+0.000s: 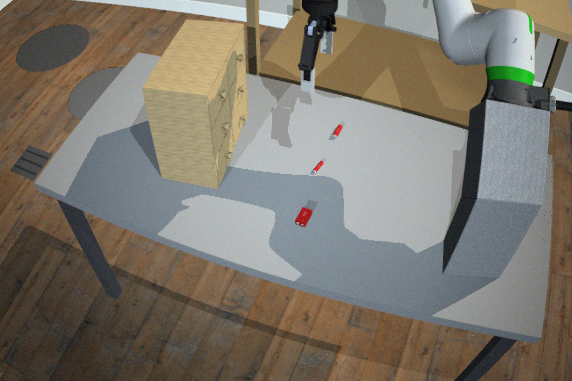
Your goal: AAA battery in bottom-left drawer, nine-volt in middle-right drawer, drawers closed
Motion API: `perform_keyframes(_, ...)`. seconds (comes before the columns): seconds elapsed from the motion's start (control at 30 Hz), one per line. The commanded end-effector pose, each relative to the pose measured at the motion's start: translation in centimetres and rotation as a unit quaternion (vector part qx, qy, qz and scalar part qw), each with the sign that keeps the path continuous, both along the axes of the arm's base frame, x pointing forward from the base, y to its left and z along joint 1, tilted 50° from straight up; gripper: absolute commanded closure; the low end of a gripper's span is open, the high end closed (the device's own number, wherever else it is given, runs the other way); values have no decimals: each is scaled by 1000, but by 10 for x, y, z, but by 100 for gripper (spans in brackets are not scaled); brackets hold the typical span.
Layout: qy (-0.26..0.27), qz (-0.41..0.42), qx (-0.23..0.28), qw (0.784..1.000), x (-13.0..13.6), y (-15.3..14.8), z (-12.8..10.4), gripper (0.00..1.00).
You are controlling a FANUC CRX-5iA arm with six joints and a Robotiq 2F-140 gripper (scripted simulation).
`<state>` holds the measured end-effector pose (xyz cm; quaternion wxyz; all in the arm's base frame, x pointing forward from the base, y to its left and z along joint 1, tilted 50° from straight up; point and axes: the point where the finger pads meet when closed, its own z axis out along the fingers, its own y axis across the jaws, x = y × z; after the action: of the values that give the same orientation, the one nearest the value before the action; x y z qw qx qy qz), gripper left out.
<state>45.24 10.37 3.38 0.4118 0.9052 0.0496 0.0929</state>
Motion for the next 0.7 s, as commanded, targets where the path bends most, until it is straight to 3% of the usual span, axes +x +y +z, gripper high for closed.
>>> perform_keyframes(0.0,17,20,-9,1000,22,-50,-44,0)
perform_keyframes(0.1,17,20,-9,1000,22,-51,-44,0)
perform_keyframes(0.17,38,34,-10,999,27,-86,-78,0)
perform_keyframes(0.27,44,37,-9,998,26,-93,-84,0)
perform_keyframes(0.43,50,39,-4,998,25,-93,-91,0)
perform_keyframes(0.6,93,55,44,993,13,-84,-133,0)
perform_keyframes(0.67,93,55,44,993,13,-84,-133,0)
